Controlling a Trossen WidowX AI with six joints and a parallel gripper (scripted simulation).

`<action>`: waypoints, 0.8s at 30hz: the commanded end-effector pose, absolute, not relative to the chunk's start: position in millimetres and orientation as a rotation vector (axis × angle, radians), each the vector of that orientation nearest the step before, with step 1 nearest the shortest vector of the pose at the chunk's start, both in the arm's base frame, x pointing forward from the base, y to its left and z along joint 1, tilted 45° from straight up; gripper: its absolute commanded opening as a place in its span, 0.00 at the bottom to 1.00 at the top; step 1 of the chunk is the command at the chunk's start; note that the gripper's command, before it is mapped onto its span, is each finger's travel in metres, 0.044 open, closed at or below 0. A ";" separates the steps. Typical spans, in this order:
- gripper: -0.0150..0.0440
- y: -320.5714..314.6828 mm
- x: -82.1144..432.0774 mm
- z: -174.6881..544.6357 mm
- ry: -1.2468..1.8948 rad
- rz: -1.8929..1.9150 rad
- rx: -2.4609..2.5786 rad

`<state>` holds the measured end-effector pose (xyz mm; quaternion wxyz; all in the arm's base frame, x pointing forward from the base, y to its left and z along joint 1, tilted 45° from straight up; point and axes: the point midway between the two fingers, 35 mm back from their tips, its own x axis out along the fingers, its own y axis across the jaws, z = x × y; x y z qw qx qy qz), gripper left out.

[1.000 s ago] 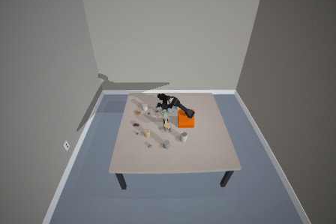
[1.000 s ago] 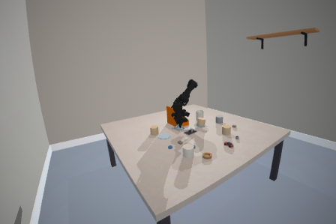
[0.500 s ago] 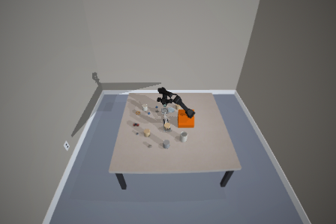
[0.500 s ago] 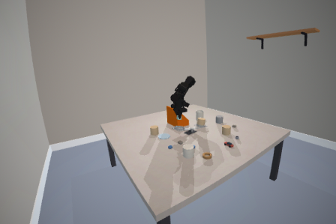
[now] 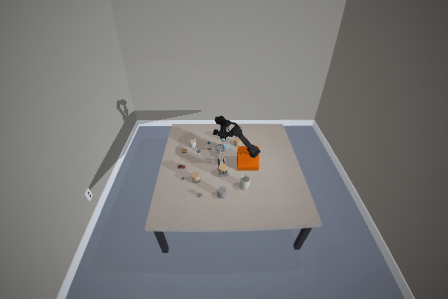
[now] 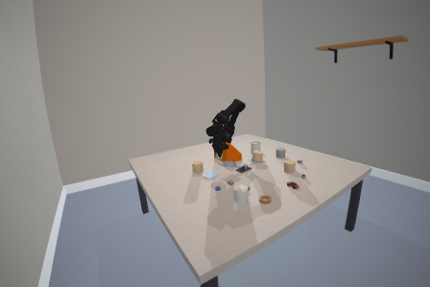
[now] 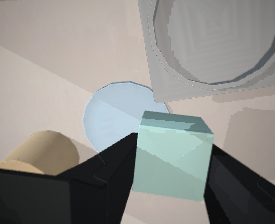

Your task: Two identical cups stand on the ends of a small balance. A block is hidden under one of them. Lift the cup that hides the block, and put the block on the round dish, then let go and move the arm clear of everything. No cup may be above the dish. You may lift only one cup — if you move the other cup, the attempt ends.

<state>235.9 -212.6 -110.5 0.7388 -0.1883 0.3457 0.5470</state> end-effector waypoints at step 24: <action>0.25 -169.1 199.3 -212.1 0.758 1.204 -0.412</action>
